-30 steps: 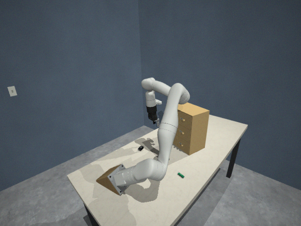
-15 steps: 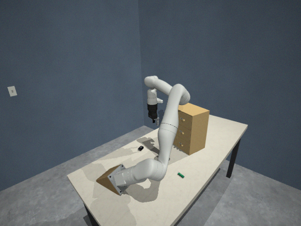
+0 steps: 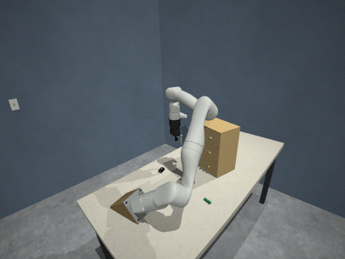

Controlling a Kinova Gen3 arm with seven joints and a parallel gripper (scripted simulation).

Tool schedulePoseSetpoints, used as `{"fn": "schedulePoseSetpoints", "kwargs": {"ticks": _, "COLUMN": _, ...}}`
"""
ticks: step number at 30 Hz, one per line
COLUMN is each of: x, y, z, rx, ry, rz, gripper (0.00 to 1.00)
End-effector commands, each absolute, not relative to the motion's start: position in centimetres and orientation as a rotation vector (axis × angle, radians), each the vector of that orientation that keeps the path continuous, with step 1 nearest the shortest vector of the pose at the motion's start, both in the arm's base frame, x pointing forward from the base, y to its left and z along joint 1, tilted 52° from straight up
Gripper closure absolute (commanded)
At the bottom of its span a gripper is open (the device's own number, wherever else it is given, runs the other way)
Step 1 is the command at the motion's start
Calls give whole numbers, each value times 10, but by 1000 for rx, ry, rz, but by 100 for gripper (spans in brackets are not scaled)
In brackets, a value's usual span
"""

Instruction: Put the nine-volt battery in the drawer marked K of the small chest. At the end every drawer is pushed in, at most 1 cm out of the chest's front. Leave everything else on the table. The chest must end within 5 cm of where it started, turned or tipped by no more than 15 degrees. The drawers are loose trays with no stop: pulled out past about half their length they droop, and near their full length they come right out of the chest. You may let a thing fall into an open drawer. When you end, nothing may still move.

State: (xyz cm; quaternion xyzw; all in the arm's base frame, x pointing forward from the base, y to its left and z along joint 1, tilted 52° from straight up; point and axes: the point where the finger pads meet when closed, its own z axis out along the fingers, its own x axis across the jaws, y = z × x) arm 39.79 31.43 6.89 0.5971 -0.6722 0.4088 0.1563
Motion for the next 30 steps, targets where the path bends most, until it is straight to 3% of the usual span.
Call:
{"fn": "schedulePoseSetpoints", "kwargs": {"ticks": 1, "x": 398, "y": 315, "z": 69, "rx": 1712, "ry": -1925, "rz": 1170, "gripper": 0}}
{"fn": "schedulePoseSetpoints", "kwargs": {"ticks": 17, "x": 391, "y": 312, "z": 70, "rx": 1712, "ry": -1925, "rz": 1170, "gripper": 0}}
{"fn": "schedulePoseSetpoints", "kwargs": {"ticks": 30, "x": 352, "y": 294, "z": 74, "rx": 1712, "ry": -1925, "rz": 1170, "gripper": 0}}
